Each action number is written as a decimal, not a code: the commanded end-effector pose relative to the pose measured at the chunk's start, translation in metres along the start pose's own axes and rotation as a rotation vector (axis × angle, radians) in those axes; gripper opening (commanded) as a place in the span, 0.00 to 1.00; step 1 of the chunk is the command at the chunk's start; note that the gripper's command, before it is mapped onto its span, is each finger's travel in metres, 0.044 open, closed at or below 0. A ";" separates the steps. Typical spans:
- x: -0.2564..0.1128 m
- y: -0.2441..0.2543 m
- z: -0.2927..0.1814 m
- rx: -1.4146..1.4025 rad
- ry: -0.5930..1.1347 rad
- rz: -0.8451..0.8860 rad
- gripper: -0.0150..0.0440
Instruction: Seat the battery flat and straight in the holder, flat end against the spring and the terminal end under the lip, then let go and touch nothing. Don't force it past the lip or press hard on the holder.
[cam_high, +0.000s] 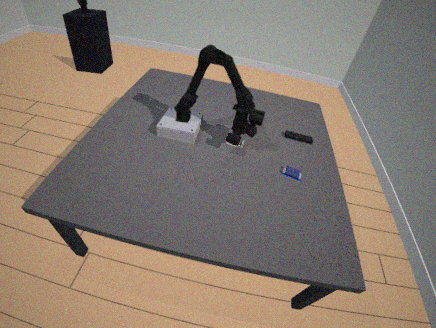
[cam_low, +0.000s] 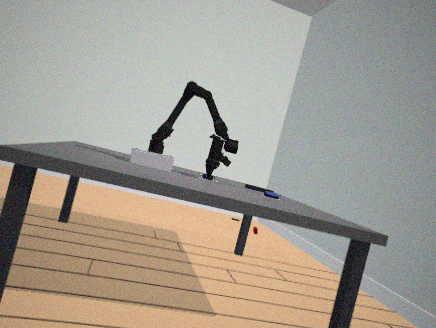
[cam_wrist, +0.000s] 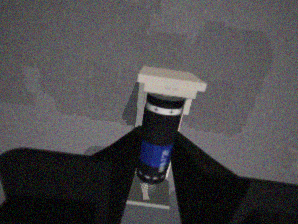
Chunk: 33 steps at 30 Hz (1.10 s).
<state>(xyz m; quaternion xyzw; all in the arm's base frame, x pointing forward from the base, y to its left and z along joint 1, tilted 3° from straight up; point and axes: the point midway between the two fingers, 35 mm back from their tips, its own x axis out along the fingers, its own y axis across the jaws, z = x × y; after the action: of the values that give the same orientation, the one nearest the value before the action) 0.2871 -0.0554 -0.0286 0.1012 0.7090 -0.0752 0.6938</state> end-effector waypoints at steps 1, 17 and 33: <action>0.000 0.000 0.003 -0.004 0.002 0.001 0.39; 0.000 0.000 0.007 -0.004 -0.001 0.000 0.39; -0.008 0.000 0.007 -0.002 -0.001 0.000 0.56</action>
<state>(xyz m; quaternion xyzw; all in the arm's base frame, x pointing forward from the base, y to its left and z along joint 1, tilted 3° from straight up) 0.2935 -0.0567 -0.0257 0.1011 0.7100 -0.0751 0.6928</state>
